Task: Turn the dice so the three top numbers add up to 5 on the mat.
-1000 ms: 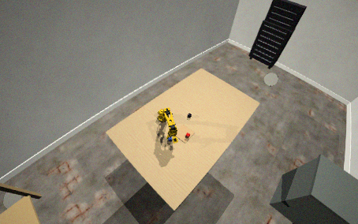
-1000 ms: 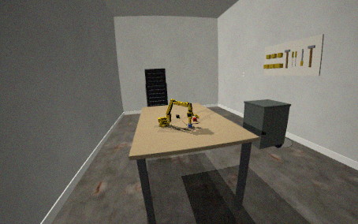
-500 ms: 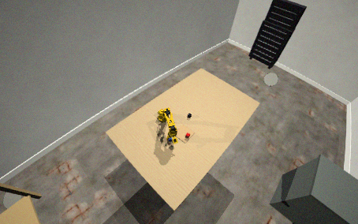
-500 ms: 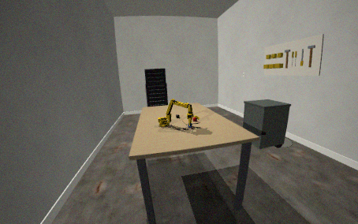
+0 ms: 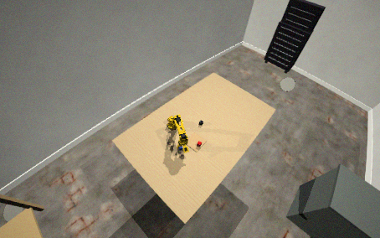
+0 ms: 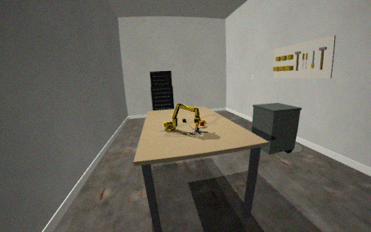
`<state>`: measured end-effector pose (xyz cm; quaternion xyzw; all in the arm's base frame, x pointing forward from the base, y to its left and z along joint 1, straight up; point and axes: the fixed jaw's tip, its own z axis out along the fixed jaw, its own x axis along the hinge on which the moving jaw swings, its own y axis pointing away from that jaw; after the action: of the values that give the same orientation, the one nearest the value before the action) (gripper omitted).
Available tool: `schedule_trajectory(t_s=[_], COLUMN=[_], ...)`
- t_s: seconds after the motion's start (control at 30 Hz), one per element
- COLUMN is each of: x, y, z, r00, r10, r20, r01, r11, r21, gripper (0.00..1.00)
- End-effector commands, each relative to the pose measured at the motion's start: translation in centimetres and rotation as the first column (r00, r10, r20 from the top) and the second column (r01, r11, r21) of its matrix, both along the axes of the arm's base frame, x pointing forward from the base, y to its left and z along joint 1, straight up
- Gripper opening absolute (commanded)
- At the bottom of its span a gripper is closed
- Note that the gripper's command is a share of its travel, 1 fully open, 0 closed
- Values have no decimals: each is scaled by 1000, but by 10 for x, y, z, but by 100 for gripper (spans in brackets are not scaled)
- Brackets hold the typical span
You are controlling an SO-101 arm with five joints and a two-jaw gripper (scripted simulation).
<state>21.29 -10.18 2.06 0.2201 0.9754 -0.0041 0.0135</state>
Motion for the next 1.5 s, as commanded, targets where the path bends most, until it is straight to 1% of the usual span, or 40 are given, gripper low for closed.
schedule_trajectory(t_s=[0.0, 0.17, 0.67, 1.0, 1.37, 1.47], x=[4, 3, 0, -1, -1, -1], y=[-1, -2, -8, -10, -10, -10], z=[5, 5, 5, 5, 5, 5], r00=[1000, 1000, 1000, 1000, 1000, 1000], r10=[3, 3, 3, 3, 3, 3], r20=[27, 27, 27, 26, 26, 26], r01=[-2, -2, -2, -2, -2, -2], r11=[1000, 1000, 1000, 1000, 1000, 1000], r21=[-13, -13, -15, -15, -15, -15], gripper=[33, 31, 20, 16, 16, 13])
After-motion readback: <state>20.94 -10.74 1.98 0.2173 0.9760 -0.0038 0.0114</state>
